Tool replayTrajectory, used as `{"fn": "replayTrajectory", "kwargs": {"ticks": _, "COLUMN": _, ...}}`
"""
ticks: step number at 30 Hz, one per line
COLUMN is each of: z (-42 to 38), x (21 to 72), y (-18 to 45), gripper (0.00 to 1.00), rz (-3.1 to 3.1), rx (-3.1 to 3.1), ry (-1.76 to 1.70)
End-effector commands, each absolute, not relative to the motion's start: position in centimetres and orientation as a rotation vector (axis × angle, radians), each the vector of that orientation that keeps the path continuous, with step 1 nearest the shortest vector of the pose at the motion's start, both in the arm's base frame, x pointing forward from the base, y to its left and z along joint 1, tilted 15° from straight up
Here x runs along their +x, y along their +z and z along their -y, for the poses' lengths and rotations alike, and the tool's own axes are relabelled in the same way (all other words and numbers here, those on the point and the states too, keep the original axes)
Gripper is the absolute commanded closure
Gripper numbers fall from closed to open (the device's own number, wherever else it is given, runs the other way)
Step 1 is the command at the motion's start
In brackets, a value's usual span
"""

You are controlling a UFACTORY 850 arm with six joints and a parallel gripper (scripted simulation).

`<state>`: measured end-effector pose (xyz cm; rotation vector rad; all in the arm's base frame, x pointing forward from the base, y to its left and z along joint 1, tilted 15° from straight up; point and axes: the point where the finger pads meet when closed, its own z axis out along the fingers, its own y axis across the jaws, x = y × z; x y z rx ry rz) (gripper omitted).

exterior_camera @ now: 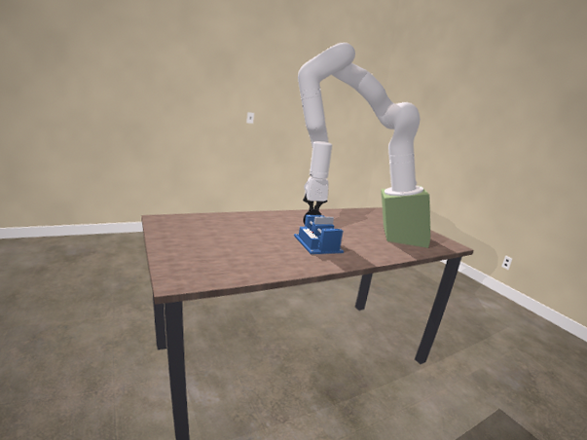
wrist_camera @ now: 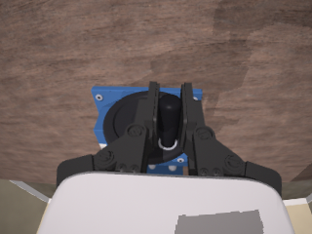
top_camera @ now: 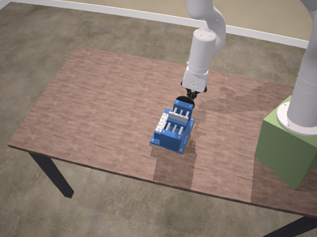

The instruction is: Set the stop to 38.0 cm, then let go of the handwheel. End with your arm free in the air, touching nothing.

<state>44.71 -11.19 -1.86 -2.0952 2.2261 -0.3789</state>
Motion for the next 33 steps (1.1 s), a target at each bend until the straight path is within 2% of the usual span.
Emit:
{"fn": "replayTrajectory", "kwargs": {"ticks": 1, "z": 11.2, "x": 45.6, "y": -1.3, "gripper": 0.94, "rz": -2.224, "rx": -2.095, "ry": -0.385}}
{"fn": "replayTrajectory", "kwargs": {"ticks": 33, "z": 11.5, "x": 48.8, "y": -1.4, "gripper": 0.94, "rz": -2.224, "rx": -2.095, "ry": -0.385}}
